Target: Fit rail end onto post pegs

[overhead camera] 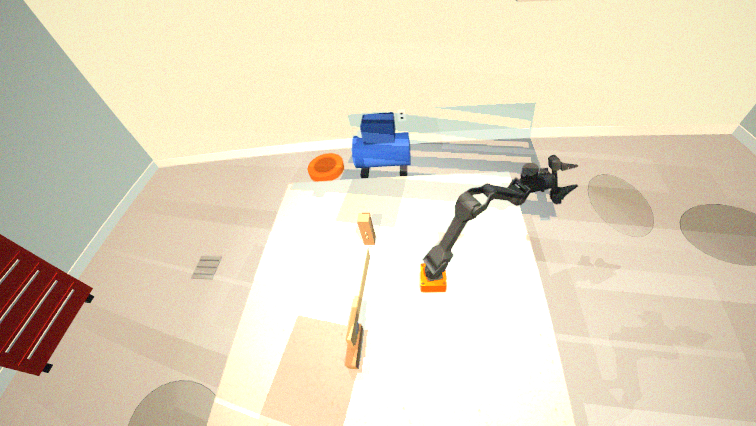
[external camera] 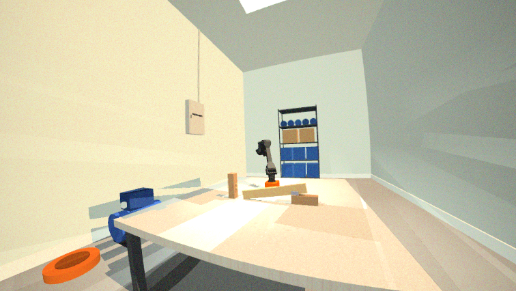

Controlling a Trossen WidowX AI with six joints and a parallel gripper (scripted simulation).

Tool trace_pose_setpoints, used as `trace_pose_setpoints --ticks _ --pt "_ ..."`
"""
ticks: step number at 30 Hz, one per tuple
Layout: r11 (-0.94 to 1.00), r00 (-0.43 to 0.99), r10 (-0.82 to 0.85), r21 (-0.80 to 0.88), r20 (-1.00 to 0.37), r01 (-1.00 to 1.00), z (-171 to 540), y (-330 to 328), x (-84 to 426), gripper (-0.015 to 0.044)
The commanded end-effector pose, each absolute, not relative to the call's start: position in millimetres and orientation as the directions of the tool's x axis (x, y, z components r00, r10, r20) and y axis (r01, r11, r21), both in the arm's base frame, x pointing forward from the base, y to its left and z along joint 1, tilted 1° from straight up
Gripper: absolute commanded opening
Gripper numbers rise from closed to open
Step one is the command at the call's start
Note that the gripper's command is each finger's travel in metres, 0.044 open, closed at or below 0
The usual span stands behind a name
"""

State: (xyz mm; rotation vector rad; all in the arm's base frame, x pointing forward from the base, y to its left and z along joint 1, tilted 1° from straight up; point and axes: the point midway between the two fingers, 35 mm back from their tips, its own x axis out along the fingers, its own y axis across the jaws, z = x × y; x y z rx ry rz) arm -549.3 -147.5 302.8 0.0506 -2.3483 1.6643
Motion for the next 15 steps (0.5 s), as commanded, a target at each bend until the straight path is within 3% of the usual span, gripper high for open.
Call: trace_pose_setpoints --ticks 1,15 --pt "0.339 -0.966 0.117 -0.924 0.231 -0.18 302.6 -150.1 -548.7 0.0426" --pt "0.164 -0.945 -0.317 -0.976 0.085 -0.143 287.0 -336.7 -454.2 0.044"
